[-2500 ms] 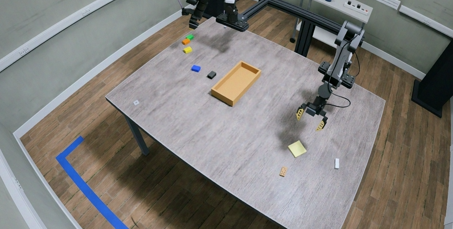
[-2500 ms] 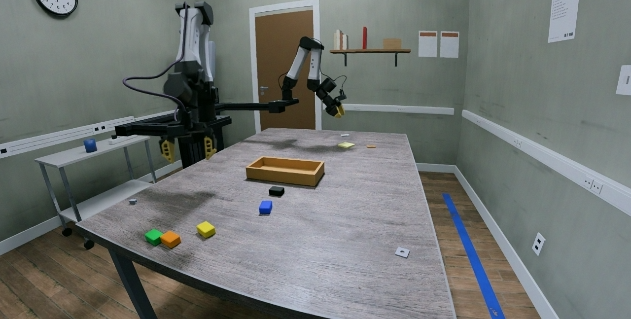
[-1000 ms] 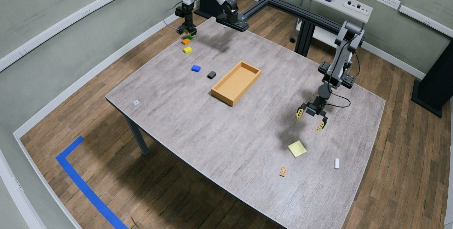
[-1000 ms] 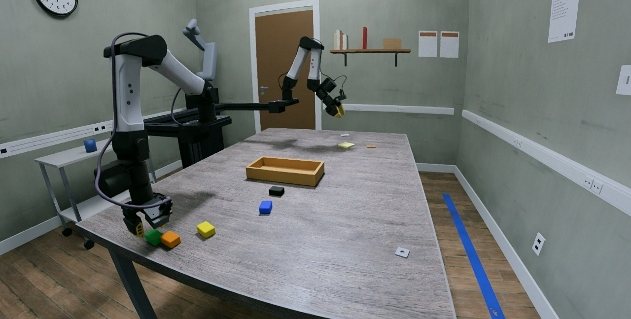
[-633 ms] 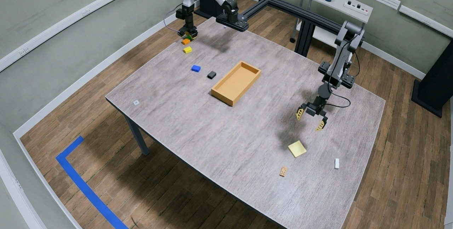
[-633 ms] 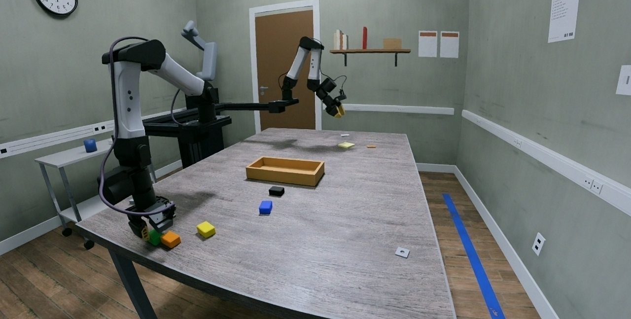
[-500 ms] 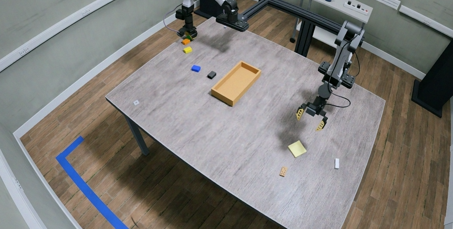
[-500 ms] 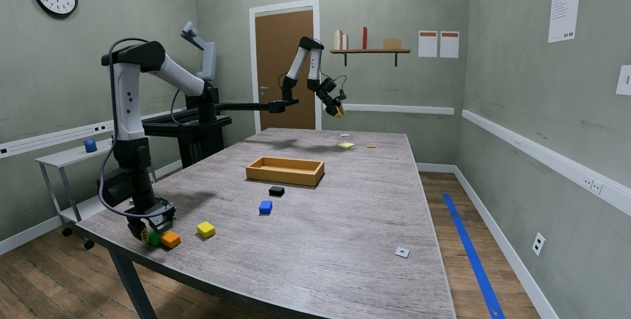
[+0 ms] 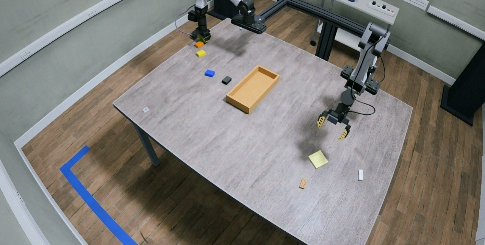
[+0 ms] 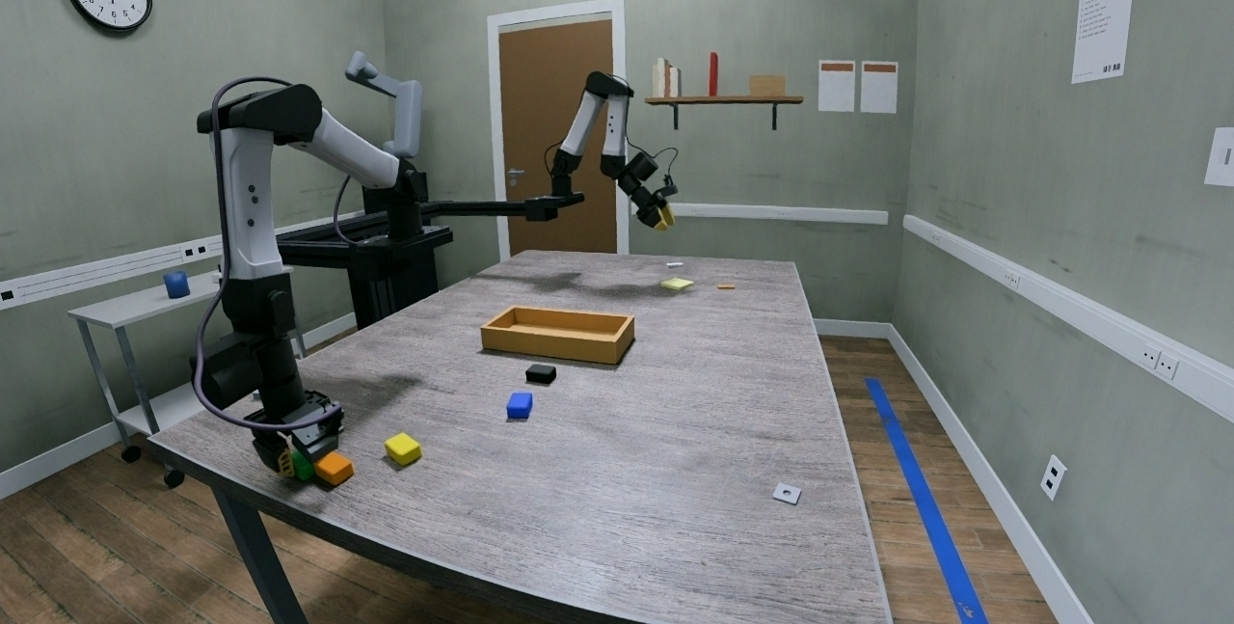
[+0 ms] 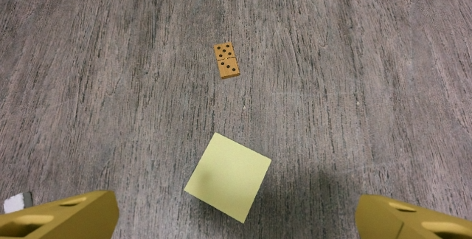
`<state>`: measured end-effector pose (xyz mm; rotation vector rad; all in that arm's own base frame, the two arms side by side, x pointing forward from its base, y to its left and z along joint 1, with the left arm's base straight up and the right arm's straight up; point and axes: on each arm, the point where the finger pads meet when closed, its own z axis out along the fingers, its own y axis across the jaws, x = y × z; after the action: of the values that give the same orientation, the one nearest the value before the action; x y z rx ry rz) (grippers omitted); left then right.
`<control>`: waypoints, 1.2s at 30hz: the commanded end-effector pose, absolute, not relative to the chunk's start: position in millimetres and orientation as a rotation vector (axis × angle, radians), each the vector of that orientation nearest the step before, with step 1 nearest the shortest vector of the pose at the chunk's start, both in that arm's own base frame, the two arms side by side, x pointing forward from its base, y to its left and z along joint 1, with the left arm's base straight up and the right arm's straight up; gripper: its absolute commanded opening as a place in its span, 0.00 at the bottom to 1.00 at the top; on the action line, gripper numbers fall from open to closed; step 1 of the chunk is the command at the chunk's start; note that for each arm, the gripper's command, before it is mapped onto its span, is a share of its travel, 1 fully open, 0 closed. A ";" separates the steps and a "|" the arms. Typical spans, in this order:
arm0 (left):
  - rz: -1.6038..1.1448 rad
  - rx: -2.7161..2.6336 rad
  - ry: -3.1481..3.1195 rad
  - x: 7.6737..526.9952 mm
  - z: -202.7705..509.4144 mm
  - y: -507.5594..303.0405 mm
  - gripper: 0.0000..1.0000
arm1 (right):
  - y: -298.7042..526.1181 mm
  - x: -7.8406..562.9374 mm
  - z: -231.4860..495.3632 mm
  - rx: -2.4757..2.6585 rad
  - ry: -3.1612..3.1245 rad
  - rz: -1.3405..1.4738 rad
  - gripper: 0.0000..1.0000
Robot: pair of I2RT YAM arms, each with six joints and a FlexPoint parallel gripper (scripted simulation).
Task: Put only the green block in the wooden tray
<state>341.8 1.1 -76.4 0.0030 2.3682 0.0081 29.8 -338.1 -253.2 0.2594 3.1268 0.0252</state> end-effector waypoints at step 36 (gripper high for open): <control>-0.289 0.618 2.333 335.7 -72.7 -84.9 1.00 | -338.7 64.8 -176.1 0.380 3.112 -0.038 0.23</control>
<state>329.0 -59.8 -85.3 0.4395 2.3956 -0.1997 45.9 -330.9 -193.8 0.3225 3.1277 0.0164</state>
